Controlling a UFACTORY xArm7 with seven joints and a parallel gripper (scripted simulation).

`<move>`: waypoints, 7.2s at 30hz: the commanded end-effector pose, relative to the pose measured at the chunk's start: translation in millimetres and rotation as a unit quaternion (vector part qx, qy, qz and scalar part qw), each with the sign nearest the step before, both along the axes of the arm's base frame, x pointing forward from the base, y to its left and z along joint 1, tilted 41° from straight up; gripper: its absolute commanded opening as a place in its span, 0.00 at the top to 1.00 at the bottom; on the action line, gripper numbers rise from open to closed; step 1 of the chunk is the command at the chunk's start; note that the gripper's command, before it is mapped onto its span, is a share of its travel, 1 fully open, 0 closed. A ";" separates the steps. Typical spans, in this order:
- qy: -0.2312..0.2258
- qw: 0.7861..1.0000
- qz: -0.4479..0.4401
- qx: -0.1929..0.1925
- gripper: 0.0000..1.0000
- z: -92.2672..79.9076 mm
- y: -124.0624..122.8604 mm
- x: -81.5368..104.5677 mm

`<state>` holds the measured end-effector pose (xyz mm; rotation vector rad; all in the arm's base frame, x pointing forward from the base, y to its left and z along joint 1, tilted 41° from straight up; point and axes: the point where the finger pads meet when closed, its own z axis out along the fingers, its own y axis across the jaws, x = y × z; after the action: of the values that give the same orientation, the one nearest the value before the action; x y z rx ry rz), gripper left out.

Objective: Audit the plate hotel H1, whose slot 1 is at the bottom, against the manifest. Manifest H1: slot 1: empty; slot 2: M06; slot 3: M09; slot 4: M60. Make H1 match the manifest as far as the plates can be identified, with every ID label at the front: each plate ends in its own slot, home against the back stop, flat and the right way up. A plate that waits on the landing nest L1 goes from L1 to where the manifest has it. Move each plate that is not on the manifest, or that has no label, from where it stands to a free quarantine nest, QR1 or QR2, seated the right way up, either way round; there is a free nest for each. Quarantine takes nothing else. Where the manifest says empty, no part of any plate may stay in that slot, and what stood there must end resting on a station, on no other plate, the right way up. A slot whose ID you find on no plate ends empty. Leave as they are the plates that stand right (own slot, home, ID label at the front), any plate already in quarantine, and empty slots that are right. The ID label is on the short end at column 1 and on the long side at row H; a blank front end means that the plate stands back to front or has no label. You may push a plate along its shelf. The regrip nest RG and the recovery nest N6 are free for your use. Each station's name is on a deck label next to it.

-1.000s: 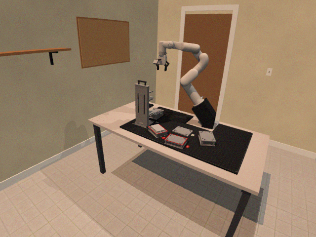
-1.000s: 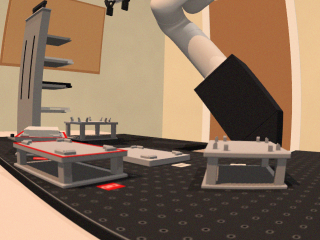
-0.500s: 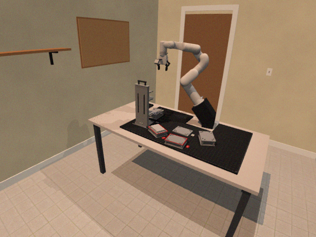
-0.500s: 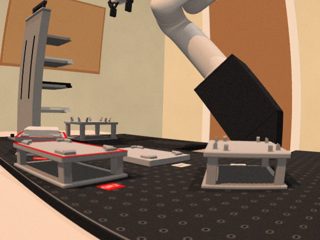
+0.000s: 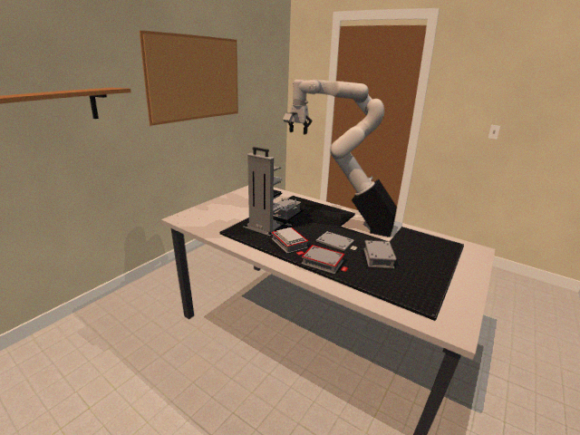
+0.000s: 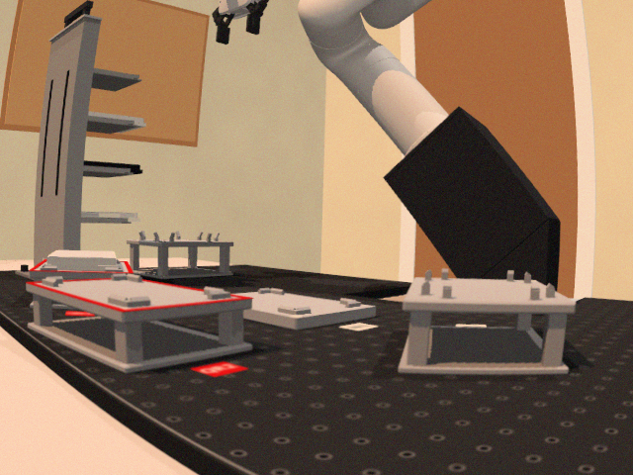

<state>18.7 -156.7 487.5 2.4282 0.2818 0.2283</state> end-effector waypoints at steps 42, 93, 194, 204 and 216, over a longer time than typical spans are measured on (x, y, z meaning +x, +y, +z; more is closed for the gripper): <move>-0.001 1.000 0.000 -0.002 0.00 -46.5 -38.6 14.9; -0.001 1.000 0.000 -0.002 0.00 -103.3 -84.5 32.5; -0.001 1.000 0.000 -0.002 0.00 -210.6 -171.1 66.0; -0.032 0.999 0.026 0.004 0.00 -210.7 -171.2 66.0; -0.106 0.990 0.091 0.018 0.00 -211.0 -171.2 65.8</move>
<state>85.1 -327.4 275.3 2.3986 0.3889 0.5294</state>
